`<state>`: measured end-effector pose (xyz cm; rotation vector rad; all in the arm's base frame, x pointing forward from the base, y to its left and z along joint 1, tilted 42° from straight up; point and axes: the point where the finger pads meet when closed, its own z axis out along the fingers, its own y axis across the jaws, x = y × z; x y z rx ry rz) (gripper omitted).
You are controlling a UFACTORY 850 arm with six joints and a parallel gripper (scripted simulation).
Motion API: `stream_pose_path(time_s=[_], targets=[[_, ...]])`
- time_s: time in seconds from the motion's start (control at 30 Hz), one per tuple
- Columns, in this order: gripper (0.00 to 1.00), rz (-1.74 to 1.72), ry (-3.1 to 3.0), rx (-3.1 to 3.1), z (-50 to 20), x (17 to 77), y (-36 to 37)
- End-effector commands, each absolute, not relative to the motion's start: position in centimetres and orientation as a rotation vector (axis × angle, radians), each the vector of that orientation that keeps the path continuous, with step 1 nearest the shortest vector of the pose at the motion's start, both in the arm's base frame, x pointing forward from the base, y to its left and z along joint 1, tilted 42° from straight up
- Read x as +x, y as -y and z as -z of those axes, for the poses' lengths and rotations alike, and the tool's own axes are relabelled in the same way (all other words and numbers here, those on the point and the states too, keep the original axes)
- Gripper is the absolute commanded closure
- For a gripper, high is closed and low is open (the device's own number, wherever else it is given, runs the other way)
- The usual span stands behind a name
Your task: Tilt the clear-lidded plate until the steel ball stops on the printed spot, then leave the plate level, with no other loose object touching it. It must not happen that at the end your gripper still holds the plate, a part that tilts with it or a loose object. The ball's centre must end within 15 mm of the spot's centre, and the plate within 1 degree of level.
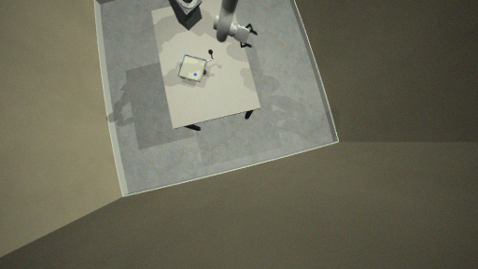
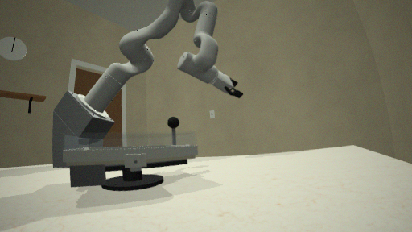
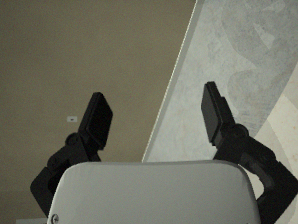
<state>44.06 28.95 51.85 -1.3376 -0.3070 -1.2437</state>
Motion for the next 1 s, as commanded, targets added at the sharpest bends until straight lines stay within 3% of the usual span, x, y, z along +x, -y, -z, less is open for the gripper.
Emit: stream_pose_path(time_s=[0.0, 0.63, 0.97], targets=[[0.0, 1.245, 0.308, -1.336, -51.9, 44.1, -28.9], [0.0, 1.243, 0.308, -1.358, -51.5, 44.1, -28.5], [0.0, 1.128, 0.286, -2.139, -40.0, 44.0, -17.8]])
